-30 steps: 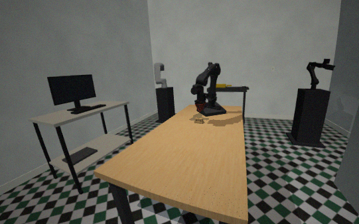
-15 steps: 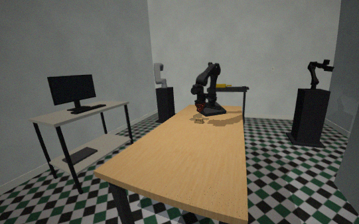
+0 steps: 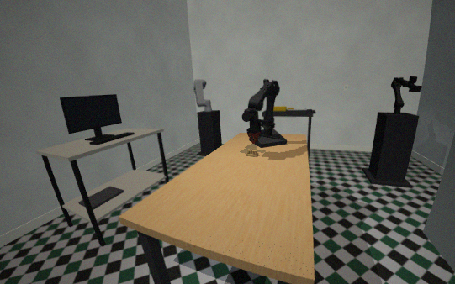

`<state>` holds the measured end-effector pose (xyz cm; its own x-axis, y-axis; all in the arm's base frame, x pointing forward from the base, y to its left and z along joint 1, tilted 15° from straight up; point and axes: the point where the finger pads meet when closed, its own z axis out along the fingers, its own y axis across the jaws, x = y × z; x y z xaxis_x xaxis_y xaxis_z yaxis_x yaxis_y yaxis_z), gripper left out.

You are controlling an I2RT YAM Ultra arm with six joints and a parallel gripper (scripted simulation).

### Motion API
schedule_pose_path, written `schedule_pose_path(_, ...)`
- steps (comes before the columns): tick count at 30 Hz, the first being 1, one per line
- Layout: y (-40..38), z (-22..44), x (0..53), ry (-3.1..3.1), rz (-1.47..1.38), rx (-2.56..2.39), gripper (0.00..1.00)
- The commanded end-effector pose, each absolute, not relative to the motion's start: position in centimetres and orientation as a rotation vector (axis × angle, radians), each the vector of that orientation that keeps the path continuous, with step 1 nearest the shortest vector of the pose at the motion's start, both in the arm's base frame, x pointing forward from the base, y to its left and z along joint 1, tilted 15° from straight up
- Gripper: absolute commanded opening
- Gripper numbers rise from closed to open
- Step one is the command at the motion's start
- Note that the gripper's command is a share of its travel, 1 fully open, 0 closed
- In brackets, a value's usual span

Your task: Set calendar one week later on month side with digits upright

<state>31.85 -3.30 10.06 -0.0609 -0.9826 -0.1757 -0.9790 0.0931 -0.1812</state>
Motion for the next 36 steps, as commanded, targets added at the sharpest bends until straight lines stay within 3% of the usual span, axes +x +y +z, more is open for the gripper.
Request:
schedule_pose_path(1,-3.3,10.2,32.1,2.113,-0.037,-1.953,0.45)
schedule_pose_path(36,-2.7,6.3,33.0,2.113,-0.036,-1.952,0.45)
